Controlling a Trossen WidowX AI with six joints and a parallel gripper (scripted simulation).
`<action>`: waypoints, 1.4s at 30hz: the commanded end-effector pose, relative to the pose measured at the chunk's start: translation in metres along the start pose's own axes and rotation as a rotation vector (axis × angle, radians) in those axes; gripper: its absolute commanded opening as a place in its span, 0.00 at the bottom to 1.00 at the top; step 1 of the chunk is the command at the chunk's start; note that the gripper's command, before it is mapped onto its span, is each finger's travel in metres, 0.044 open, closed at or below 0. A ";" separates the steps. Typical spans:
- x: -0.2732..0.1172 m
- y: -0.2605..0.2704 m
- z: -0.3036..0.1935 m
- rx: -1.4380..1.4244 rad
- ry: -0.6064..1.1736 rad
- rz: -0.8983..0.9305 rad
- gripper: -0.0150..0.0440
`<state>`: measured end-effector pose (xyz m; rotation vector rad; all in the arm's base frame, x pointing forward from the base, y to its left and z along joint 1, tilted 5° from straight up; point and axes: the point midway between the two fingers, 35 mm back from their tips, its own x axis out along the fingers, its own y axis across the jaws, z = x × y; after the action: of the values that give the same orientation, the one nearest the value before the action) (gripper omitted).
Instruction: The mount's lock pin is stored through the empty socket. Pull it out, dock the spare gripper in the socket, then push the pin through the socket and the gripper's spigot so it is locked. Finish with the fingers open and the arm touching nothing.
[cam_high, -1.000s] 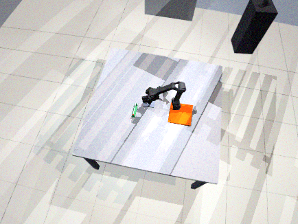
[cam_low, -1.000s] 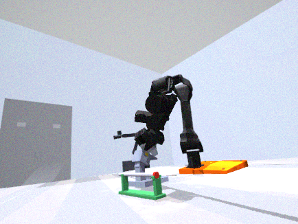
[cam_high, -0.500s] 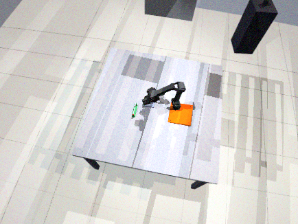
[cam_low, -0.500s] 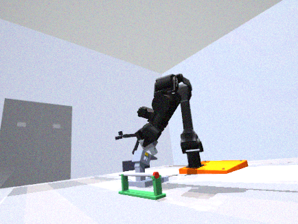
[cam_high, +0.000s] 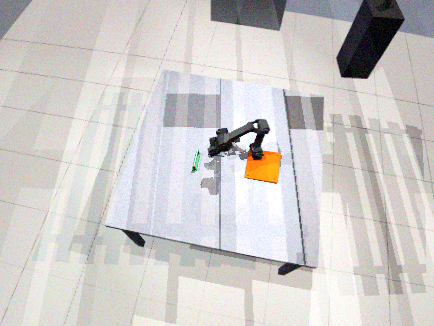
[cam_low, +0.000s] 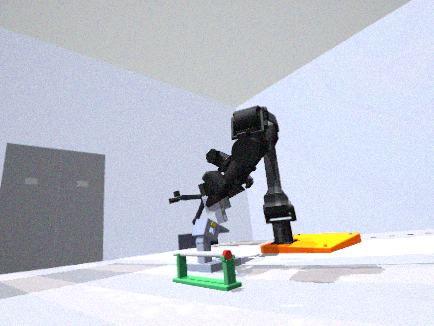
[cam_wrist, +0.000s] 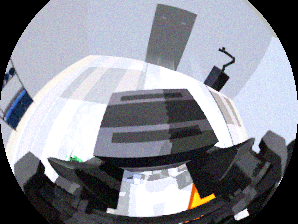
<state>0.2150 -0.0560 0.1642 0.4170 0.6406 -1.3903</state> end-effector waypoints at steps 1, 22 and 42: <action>-0.004 0.002 0.004 0.068 -0.032 0.014 0.25; -0.024 0.007 0.008 0.458 -0.131 0.108 0.25; -0.035 0.013 0.010 0.689 -0.164 0.187 0.25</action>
<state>0.2242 -0.0326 0.1906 0.8680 -0.0186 -1.4244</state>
